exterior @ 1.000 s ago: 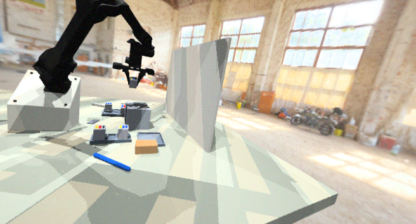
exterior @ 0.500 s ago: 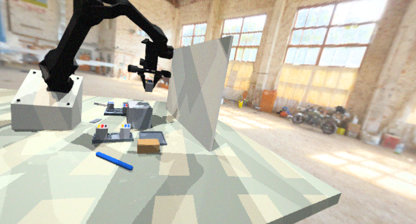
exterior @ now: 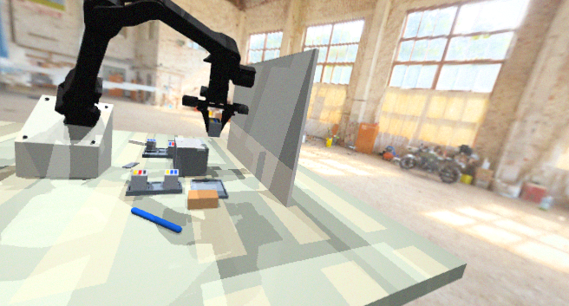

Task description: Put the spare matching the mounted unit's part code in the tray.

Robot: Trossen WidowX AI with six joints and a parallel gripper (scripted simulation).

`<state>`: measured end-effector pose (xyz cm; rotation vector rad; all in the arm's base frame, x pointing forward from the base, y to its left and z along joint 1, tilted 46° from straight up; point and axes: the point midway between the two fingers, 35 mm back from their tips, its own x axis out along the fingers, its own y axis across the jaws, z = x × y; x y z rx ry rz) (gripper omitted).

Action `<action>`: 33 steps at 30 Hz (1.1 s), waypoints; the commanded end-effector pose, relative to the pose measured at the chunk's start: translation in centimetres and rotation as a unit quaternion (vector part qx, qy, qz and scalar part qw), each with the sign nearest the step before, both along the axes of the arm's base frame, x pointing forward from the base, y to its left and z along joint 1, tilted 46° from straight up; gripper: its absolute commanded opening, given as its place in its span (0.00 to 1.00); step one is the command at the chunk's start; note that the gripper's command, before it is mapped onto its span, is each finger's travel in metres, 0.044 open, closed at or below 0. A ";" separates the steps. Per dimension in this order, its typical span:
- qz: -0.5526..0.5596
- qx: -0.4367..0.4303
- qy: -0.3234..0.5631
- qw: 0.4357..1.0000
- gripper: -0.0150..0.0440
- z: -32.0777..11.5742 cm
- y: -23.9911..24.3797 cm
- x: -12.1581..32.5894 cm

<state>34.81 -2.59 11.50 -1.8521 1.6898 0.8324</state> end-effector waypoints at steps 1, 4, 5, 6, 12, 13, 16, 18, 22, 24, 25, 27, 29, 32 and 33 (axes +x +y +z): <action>-0.003 -0.014 -0.003 1.000 0.25 2.6 -2.7 0.2; -0.004 -0.017 -0.003 1.000 0.25 2.9 -3.2 0.1; -0.004 -0.017 -0.003 1.000 0.25 2.9 -3.2 0.1; -0.004 -0.017 -0.003 1.000 0.25 2.9 -3.2 0.1; -0.004 -0.016 -0.002 1.000 0.25 2.7 -3.4 0.3; -0.004 -0.016 -0.002 1.000 0.25 2.6 -3.5 0.3; -0.004 -0.016 -0.002 1.000 0.25 2.4 -3.7 0.4; -0.004 -0.016 -0.002 1.000 0.25 2.2 -3.8 0.4; -0.004 -0.015 -0.003 1.000 0.25 1.9 -4.1 0.5; -0.004 -0.015 -0.003 1.000 0.25 1.7 -4.2 0.6; -0.004 -0.015 -0.003 1.000 0.25 1.7 -4.3 0.6; -0.004 -0.015 -0.003 1.000 0.25 1.5 -4.4 0.6; -0.004 -0.014 -0.003 1.000 0.25 1.4 -4.6 0.7; -0.004 -0.014 -0.003 1.000 0.25 1.1 -4.8 0.7; -0.004 -0.014 -0.003 1.000 0.25 1.0 -4.8 0.8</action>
